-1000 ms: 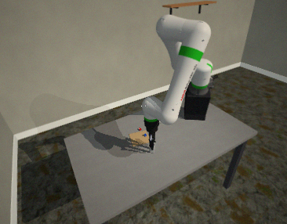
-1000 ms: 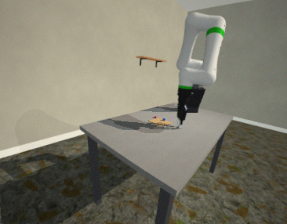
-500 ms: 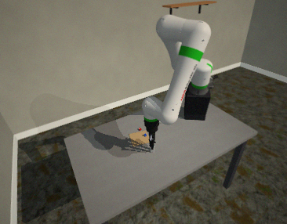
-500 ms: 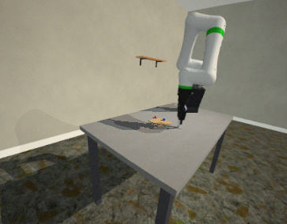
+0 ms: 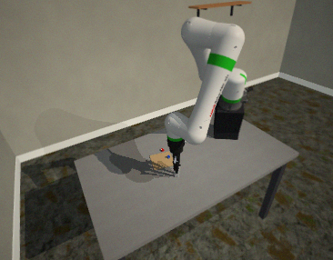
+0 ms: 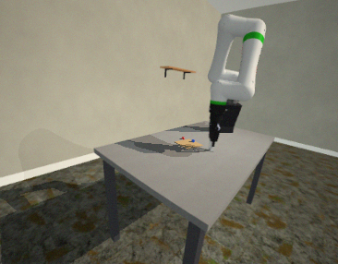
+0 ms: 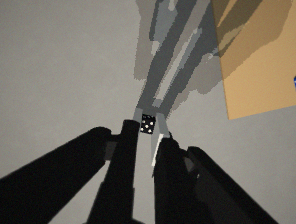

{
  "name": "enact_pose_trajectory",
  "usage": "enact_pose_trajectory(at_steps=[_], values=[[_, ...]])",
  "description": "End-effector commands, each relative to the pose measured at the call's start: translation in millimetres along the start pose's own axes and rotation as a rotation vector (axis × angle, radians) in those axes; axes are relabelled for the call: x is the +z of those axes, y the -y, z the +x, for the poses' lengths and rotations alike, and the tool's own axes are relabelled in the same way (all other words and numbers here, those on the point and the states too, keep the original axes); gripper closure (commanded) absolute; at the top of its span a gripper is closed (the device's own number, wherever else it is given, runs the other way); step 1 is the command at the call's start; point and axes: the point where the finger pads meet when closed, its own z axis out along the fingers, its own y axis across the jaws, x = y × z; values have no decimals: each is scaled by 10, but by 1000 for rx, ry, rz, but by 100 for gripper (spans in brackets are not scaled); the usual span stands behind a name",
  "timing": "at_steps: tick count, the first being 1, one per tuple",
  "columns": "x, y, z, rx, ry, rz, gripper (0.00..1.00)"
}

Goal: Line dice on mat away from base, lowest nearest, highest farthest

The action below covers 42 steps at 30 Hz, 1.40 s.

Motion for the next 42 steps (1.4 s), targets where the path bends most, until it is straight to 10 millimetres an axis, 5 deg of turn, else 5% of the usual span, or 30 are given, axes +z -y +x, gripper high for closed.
enact_pose_trajectory(at_steps=[1, 10, 21, 27, 42], values=[[-1, 1, 2, 0, 0, 0, 93], [-62, 1, 2, 0, 0, 0, 93], [-780, 1, 1, 0, 0, 0, 93], [-963, 1, 1, 0, 0, 0, 93], [-1000, -31, 43, -19, 0, -1, 93]])
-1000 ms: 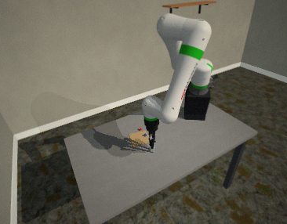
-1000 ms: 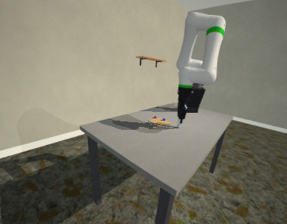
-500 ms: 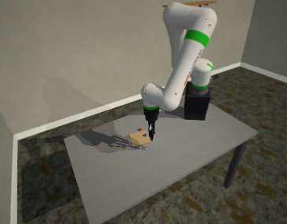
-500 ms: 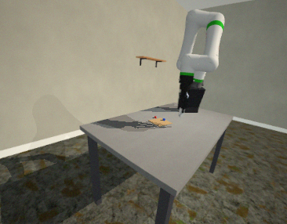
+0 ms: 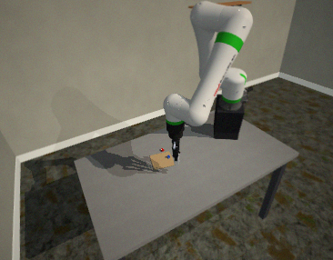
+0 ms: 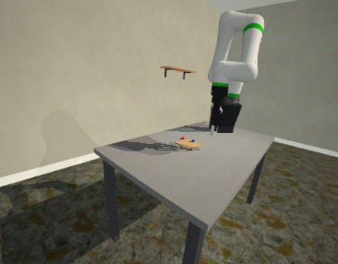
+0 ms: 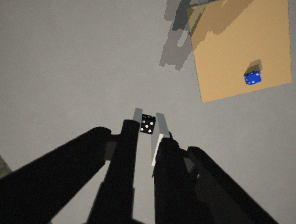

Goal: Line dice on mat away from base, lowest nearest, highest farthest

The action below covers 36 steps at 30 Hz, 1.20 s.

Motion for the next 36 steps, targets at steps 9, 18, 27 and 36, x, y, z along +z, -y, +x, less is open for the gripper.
enact_pose_trajectory(at_steps=[9, 18, 27, 36], values=[[-13, -593, 673, -334, 0, -6, 93], [-36, -1011, 1042, -545, 0, -2, 93], [-47, -1162, 1160, -618, 0, 0, 93], [-46, -1162, 1160, -618, 0, 0, 93]])
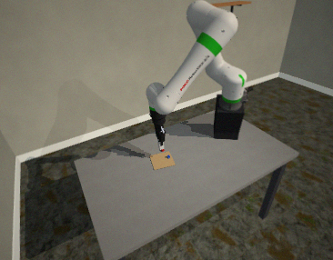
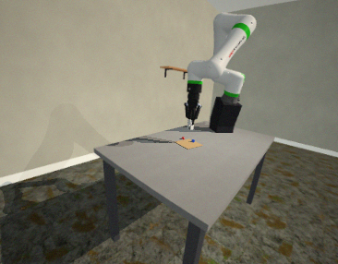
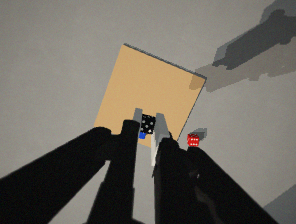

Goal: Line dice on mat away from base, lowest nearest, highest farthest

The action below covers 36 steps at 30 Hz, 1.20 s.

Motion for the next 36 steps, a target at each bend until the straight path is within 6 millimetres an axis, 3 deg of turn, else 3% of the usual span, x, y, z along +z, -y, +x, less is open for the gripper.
enact_pose_trajectory(at_steps=[1, 13, 27, 36], values=[[3, -1, 2, 0, 0, 0, 93], [253, -2, 3, 0, 0, 0, 93], [864, -6, 5, 0, 0, 0, 93], [958, -6, 5, 0, 0, 0, 93]])
